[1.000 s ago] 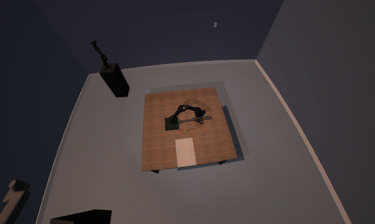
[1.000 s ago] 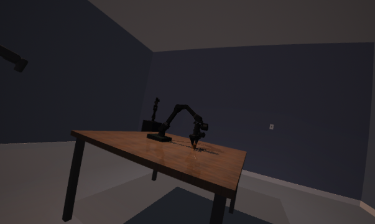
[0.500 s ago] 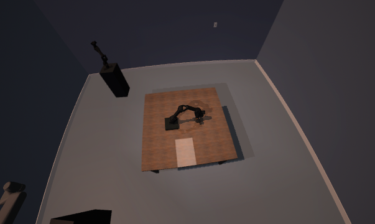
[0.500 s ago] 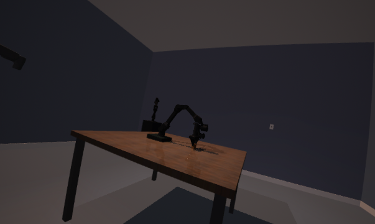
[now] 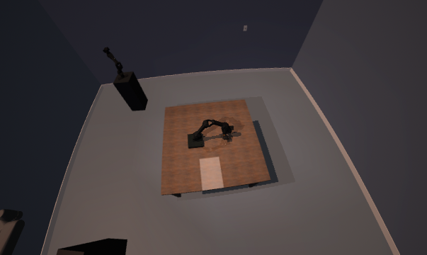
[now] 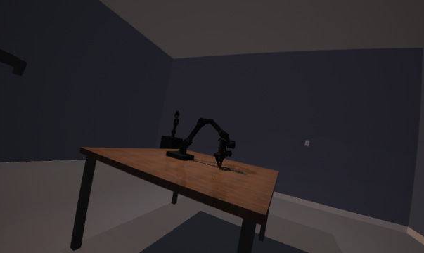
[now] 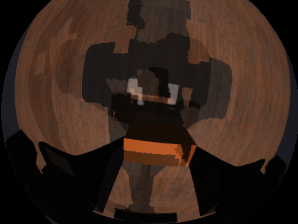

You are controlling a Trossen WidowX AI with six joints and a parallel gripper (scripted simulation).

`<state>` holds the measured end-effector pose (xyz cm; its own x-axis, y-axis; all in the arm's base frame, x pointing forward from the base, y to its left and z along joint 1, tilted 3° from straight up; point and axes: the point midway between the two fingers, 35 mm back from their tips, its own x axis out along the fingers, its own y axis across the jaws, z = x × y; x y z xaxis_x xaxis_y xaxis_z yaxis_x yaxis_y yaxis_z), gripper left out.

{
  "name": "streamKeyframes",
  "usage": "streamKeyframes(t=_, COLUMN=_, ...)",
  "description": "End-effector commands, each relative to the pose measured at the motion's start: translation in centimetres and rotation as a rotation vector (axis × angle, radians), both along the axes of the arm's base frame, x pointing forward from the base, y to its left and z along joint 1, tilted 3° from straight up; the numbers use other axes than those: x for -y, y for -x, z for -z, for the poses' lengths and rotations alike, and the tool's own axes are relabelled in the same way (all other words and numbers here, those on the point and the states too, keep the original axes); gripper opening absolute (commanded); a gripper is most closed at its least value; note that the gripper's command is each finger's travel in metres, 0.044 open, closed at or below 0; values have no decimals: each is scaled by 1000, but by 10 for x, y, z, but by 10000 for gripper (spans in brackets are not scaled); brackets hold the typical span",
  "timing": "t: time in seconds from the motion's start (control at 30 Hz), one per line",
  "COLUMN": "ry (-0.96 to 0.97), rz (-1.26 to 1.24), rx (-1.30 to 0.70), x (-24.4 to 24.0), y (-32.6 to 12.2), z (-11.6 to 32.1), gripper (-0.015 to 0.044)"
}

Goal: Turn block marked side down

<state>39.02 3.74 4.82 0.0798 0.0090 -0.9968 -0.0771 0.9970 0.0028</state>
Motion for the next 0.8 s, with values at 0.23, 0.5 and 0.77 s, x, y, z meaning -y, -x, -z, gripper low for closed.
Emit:
streamKeyframes(t=0.23, ry=-2, rz=2, rx=1, x=0, y=2, z=-30, gripper=0)
streamKeyframes(t=0.5, ry=-6, rz=2, rx=51, x=0, y=0, z=-27, gripper=0)
streamKeyframes(t=0.77, ry=-14, rz=2, rx=165, x=0, y=-3, z=-21, gripper=0)
